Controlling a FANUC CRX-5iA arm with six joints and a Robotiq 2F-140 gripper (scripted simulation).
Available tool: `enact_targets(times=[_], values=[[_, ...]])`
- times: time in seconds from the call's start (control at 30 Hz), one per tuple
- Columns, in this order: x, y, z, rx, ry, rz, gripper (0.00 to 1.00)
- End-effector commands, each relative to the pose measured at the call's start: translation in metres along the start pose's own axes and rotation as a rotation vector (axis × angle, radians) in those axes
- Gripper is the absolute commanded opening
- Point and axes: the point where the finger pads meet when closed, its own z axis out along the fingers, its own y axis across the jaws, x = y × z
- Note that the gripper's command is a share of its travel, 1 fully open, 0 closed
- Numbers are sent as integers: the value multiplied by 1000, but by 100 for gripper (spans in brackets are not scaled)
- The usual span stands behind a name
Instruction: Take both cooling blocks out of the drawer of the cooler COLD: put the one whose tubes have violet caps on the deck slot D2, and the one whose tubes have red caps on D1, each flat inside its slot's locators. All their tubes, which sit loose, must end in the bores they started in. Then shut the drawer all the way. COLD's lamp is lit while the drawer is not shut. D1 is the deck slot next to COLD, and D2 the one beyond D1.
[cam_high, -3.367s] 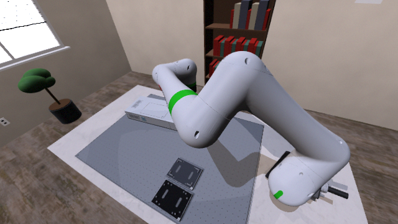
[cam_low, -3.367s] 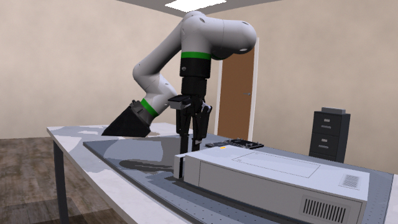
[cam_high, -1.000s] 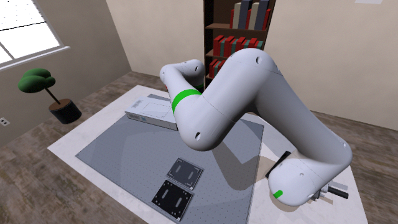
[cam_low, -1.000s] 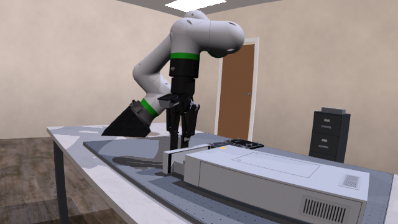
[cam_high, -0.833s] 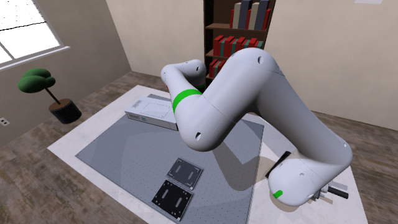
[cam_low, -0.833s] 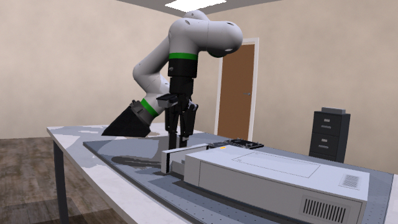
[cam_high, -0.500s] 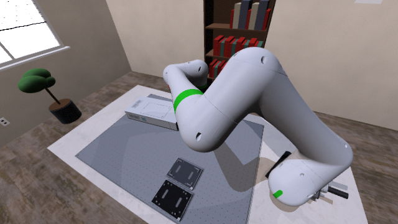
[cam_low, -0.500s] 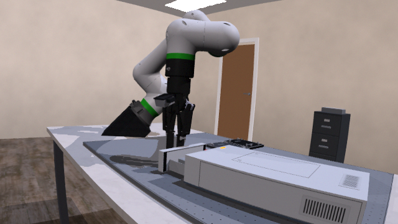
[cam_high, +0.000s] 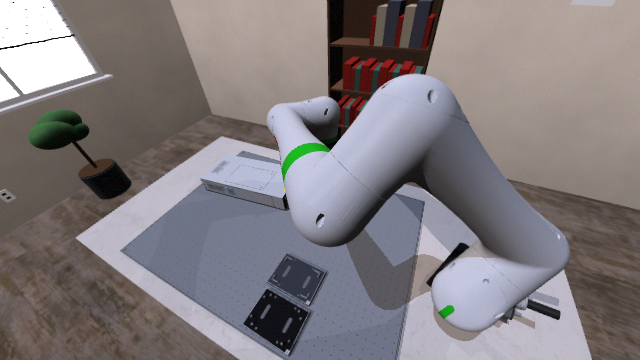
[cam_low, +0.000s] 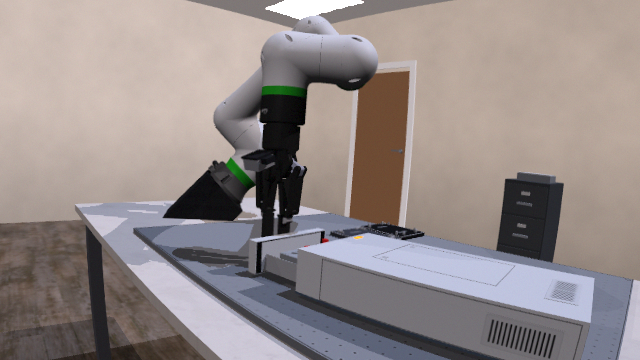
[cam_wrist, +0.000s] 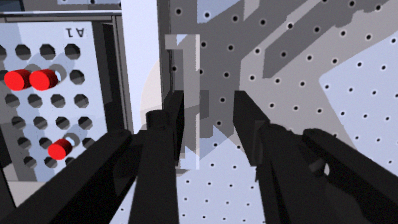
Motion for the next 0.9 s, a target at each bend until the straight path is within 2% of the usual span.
enact_targets(times=[0.0, 0.87], values=[[0, 2, -1, 1, 2, 0, 34], [0, 32, -1, 1, 2, 0, 34]])
